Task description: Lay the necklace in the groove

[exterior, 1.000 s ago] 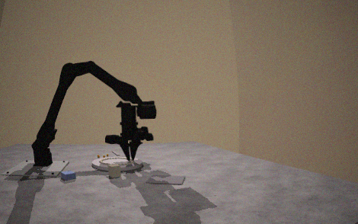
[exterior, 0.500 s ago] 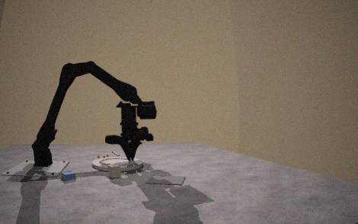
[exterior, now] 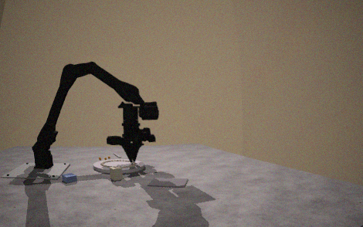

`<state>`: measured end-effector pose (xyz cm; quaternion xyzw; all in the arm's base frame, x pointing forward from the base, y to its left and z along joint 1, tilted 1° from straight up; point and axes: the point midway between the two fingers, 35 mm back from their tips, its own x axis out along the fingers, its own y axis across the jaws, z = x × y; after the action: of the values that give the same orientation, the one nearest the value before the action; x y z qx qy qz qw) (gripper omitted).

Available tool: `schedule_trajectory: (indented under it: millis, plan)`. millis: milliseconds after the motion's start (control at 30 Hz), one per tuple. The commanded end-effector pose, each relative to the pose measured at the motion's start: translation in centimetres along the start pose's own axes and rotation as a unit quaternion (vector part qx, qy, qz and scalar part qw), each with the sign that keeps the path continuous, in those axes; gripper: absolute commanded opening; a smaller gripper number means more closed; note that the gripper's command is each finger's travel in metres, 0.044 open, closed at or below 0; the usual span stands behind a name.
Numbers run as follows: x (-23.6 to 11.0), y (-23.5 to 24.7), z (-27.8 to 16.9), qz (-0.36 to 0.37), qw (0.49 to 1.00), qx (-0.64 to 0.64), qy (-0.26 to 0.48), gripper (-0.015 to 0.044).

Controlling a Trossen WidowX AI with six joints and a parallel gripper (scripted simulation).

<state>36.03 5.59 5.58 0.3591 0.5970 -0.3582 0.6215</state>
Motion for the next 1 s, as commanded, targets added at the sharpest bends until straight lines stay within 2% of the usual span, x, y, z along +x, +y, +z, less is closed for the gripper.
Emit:
schedule_trajectory:
  millis: [0, 767, 967]
  plan:
    - [-0.26, 0.05, 0.02, 0.000, 1.000, -0.001, 0.000, 0.0000]
    - [0.59, 0.93, 0.15, 0.000, 1.000, -0.001, -0.001, 0.0000]
    - [0.23, 0.95, 0.15, 0.003, 1.000, -0.002, -0.001, 0.0157]
